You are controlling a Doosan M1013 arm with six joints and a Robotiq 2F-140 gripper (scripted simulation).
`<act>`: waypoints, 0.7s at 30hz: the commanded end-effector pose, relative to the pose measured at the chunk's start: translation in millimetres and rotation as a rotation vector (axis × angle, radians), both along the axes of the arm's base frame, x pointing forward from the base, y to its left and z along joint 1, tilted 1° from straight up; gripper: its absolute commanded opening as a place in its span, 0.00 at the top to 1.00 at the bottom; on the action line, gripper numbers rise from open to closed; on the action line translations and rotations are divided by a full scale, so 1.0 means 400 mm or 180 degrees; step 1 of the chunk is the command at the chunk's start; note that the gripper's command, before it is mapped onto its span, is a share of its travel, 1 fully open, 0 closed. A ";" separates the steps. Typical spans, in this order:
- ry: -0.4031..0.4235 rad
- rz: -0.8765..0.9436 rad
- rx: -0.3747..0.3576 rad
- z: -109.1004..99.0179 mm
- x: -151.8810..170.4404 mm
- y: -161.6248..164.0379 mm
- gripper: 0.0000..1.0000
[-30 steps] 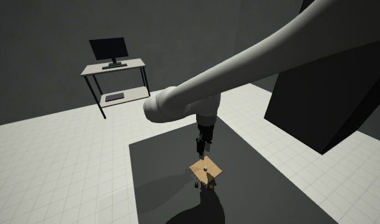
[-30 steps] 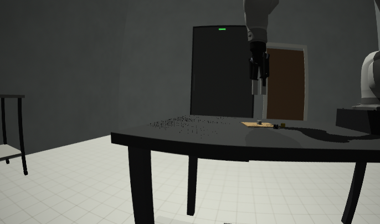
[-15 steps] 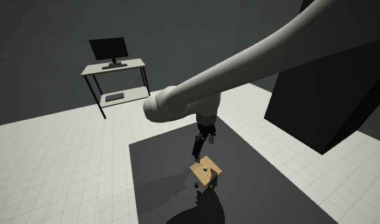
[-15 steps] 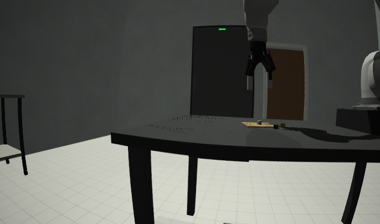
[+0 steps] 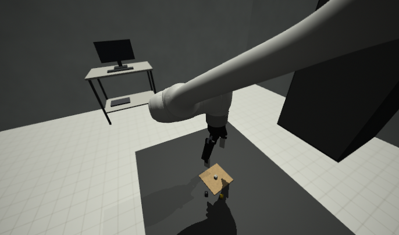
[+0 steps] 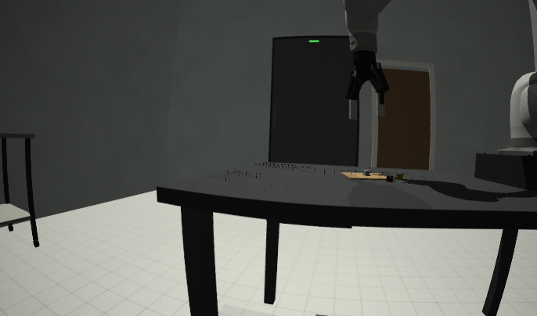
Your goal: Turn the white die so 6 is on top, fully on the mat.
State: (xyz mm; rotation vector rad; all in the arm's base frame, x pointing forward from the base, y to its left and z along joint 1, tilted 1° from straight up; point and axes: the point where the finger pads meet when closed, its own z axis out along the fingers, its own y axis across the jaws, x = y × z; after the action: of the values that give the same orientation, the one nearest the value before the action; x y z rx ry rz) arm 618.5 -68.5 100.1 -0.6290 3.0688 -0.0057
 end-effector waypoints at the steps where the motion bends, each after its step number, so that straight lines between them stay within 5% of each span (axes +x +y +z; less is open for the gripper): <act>1: 0.0000 0.0000 0.0001 0.015 0.000 0.000 0.00; 21: 0.0000 0.0000 0.0001 0.027 0.000 0.000 0.00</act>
State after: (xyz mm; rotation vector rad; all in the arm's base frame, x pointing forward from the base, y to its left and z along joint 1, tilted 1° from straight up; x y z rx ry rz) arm 618.4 -68.5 110.8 -0.6290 3.0689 -0.0056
